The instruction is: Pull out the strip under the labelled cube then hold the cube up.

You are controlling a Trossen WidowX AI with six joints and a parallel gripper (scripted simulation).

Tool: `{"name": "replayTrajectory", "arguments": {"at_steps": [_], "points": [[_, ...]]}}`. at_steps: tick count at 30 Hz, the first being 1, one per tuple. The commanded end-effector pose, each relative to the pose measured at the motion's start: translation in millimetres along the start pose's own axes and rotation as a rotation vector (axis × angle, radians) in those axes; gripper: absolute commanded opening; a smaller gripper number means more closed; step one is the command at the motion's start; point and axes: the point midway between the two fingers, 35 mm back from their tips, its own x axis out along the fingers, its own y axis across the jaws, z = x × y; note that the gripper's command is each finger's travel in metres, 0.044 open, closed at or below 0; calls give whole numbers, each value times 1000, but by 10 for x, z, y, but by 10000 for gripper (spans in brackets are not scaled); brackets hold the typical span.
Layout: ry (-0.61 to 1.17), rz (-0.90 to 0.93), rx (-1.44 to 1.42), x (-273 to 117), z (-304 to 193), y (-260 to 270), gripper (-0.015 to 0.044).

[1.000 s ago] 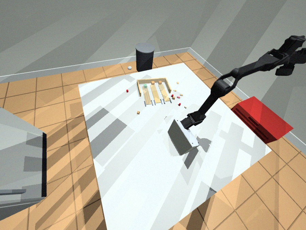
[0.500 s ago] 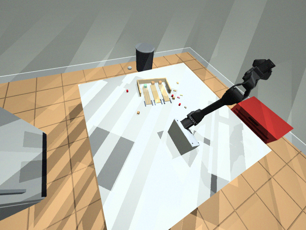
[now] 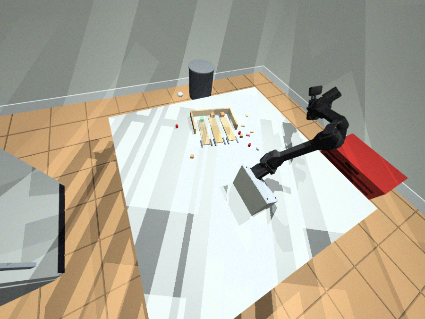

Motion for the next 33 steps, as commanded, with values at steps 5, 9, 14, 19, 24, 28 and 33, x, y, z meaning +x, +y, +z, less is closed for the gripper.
{"name": "replayTrajectory", "arguments": {"at_steps": [5, 9, 14, 19, 24, 28, 33], "points": [[250, 44, -184, -112, -1352, 158, 400], [368, 92, -312, -372, -2029, 248, 400], [486, 162, -503, -821, -2753, 285, 400], [587, 269, -730, -1445, -3394, 245, 400], [651, 407, -982, -2146, -3864, 95, 400], [661, 545, -1212, -2728, -4115, -122, 400], [619, 710, -1472, -3288, -4240, -438, 400]]}}
